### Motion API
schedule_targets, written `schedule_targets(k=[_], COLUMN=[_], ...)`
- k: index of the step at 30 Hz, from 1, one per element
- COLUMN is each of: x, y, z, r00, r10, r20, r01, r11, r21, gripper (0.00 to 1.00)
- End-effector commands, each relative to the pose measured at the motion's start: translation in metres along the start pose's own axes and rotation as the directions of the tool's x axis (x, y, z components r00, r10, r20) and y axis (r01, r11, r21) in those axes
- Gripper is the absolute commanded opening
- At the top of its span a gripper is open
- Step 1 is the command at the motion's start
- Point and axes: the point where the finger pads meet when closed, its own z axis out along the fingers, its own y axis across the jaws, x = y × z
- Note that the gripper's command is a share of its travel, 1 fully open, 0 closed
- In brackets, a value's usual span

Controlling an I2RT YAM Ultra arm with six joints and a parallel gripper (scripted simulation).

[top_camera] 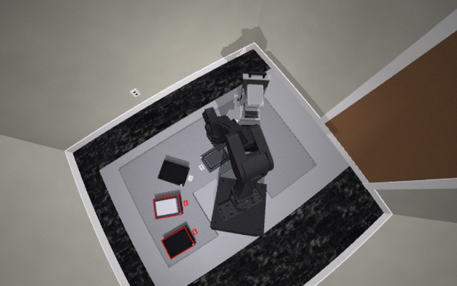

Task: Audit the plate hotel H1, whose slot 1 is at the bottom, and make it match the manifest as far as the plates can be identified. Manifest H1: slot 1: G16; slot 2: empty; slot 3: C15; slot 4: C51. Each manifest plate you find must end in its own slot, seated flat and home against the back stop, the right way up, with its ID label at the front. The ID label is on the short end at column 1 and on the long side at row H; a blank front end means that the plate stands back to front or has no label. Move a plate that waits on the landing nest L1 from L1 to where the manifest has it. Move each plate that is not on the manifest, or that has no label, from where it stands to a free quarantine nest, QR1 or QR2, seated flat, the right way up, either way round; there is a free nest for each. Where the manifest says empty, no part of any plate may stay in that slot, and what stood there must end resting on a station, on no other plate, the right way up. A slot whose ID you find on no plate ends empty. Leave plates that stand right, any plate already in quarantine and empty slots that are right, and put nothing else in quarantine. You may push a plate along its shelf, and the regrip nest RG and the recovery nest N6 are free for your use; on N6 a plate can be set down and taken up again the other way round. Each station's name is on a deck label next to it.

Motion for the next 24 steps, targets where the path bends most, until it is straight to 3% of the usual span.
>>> schedule_targets(k=[1,14,15,24], x=[0.006,0.042,0.042,0.043], y=[0.001,-0.006,-0.006,-0.005], z=[-0.004,-0.003,0.000,0.030], r00=[1.000,1.000,1.000,1.000], r10=[0.018,0.018,0.018,0.018], r20=[0.017,0.015,0.016,0.016], r01=[-0.018,-0.018,-0.018,-0.018], r11=[1.000,1.000,1.000,1.000], r21=[-0.013,-0.013,-0.013,-0.013], gripper=[0.00,0.00,1.00,1.00])
